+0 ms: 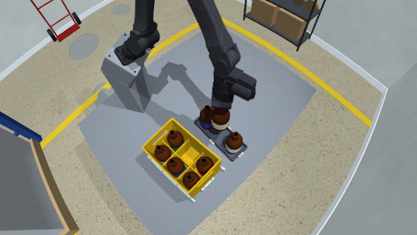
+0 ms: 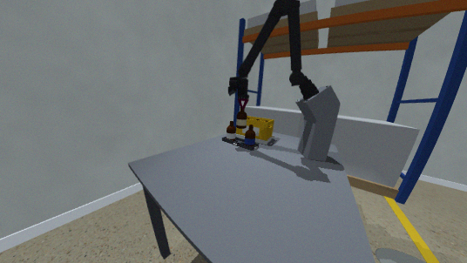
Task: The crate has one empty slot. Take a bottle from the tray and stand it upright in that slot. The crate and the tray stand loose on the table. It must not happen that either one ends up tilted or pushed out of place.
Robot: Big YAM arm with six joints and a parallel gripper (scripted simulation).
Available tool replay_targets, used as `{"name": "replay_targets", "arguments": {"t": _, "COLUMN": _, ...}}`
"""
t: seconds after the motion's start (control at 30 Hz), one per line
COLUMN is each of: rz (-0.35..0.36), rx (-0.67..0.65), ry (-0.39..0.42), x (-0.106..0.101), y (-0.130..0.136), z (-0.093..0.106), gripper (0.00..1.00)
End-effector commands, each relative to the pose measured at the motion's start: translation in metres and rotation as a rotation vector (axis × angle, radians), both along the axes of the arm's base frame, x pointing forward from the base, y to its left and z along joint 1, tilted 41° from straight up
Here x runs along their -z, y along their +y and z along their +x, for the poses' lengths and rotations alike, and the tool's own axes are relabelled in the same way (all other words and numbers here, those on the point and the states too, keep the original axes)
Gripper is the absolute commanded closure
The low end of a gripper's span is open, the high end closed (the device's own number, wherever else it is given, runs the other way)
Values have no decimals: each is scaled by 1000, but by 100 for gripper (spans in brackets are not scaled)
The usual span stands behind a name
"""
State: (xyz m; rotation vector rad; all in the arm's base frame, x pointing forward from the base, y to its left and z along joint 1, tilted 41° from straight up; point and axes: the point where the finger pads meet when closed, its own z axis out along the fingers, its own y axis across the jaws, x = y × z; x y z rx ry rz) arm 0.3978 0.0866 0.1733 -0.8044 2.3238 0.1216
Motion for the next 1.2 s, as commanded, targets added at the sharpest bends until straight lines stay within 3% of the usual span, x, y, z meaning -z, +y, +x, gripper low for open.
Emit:
{"name": "replay_targets", "arguments": {"t": 0.0, "rz": 1, "rx": 2, "ry": -72, "x": -36, "y": -5, "z": 10, "gripper": 100}}
{"name": "replay_targets", "arguments": {"t": 1.17, "rz": 2, "rx": 2, "ry": -73, "x": -40, "y": -6, "z": 8, "gripper": 100}}
